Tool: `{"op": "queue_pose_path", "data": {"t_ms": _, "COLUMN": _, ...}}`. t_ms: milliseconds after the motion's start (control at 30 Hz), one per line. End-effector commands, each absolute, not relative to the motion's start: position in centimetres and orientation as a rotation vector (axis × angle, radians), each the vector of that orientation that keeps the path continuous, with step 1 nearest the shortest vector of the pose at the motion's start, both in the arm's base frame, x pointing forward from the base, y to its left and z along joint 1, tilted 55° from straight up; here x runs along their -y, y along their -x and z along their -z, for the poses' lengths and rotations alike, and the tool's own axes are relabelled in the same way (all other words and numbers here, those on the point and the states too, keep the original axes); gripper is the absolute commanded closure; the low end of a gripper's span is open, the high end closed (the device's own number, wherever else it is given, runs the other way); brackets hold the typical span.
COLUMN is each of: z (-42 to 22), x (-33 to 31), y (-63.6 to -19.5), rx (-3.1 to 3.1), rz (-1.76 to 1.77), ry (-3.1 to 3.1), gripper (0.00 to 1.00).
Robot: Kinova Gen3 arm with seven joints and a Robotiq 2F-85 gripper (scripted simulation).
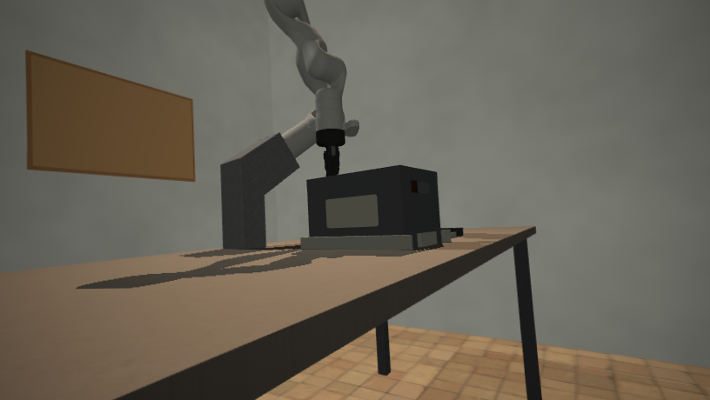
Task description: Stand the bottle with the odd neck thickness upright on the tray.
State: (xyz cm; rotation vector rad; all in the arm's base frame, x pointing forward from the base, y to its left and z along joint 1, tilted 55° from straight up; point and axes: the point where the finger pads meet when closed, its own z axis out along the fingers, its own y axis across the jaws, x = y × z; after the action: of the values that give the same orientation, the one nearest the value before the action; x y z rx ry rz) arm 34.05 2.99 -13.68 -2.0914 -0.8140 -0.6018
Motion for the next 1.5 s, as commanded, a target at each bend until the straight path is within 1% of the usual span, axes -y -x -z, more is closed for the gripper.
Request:
{"op": "queue_pose_path", "data": {"t_ms": 0, "z": 13.6, "x": -2.8, "y": -34.1, "rx": 0.813, "rz": 0.603, "ry": 2.094, "gripper": 0.36}}
{"op": "queue_pose_path", "data": {"t_ms": 300, "z": 13.0, "x": -1.9, "y": -33.9, "rx": 0.813, "rz": 0.603, "ry": 2.094, "gripper": 0.36}}
{"op": "queue_pose_path", "data": {"t_ms": 1067, "z": 9.2, "x": 3.4, "y": -33.0, "rx": 0.813, "rz": 0.603, "ry": 2.094, "gripper": 0.36}}
{"op": "queue_pose_path", "data": {"t_ms": 1467, "z": 8.7, "x": 4.1, "y": -32.9, "rx": 0.813, "rz": 0.603, "ry": 2.094, "gripper": 0.36}}
